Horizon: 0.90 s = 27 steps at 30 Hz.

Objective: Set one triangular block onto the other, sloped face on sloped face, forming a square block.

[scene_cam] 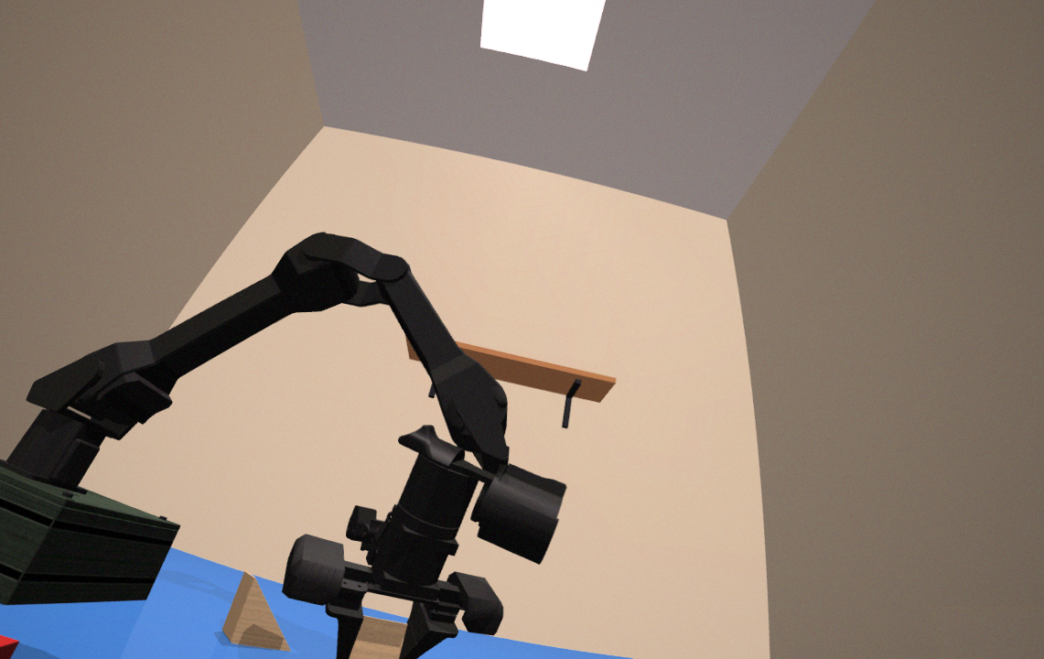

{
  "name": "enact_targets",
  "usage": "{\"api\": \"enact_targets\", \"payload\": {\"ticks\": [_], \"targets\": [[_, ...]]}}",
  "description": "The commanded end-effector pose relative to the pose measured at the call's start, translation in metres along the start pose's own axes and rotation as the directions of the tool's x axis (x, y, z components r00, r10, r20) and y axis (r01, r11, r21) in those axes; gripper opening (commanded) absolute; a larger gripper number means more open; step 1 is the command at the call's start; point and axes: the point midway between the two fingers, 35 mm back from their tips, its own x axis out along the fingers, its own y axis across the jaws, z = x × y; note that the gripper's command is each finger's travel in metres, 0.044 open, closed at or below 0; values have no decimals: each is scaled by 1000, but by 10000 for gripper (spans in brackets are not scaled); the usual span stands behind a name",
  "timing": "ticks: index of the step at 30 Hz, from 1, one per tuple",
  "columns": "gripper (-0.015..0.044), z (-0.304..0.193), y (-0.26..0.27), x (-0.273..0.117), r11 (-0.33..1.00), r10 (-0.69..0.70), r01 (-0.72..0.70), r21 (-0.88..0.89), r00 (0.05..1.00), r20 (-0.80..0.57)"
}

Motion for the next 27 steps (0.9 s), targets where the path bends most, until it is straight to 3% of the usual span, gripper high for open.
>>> {"api": "enact_targets", "payload": {"ticks": [1, 6, 27], "targets": [[111, 0, 1, 3, 1000, 3, -3, 8, 1000, 7], [0, 1, 0, -3, 1000, 0, 0, 0, 1000, 0], [0, 1, 0, -3, 1000, 0, 0, 0, 1000, 0]]}}
